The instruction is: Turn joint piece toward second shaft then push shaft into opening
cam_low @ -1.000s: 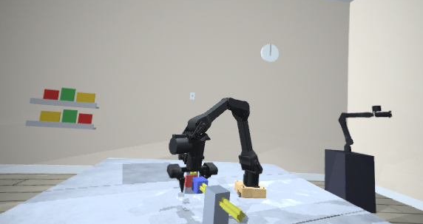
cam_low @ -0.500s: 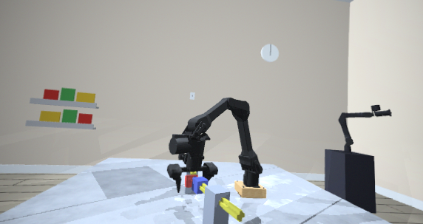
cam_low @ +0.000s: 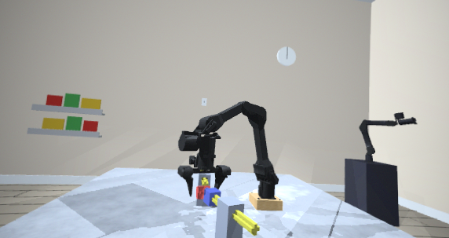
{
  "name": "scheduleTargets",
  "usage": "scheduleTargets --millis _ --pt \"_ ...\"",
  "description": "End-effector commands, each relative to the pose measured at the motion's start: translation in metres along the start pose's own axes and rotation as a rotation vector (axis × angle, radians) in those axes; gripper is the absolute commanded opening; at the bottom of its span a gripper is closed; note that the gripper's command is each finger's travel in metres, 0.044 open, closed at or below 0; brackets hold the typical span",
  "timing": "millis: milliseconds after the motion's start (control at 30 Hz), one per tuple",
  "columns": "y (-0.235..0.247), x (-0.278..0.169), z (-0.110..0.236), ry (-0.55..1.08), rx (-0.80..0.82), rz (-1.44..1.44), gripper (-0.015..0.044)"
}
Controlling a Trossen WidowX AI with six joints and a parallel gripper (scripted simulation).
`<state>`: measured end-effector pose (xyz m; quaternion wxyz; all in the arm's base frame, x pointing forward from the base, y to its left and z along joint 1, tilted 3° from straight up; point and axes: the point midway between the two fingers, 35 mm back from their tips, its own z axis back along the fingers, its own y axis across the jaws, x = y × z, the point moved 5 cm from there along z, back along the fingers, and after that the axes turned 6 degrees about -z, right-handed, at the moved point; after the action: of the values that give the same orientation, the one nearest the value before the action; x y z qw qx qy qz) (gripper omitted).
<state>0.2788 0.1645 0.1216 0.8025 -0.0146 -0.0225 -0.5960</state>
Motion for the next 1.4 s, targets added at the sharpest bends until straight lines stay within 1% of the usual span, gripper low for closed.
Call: scheduleTargets --millis 0,467,967,1167,1367 --pt "0.001 0.000 0.003 0.000 0.001 0.022 0.0440" --pt "0.008 -0.002 0.069 0.003 0.026 0.497 0.0440" --pt "-0.003 0.003 0.137 -0.003 0.043 1.003 0.0440" --pt "-0.003 0.004 0.139 -0.004 0.042 1.030 0.0440" --pt "0.003 0.029 0.112 0.003 0.014 1.194 0.0440"
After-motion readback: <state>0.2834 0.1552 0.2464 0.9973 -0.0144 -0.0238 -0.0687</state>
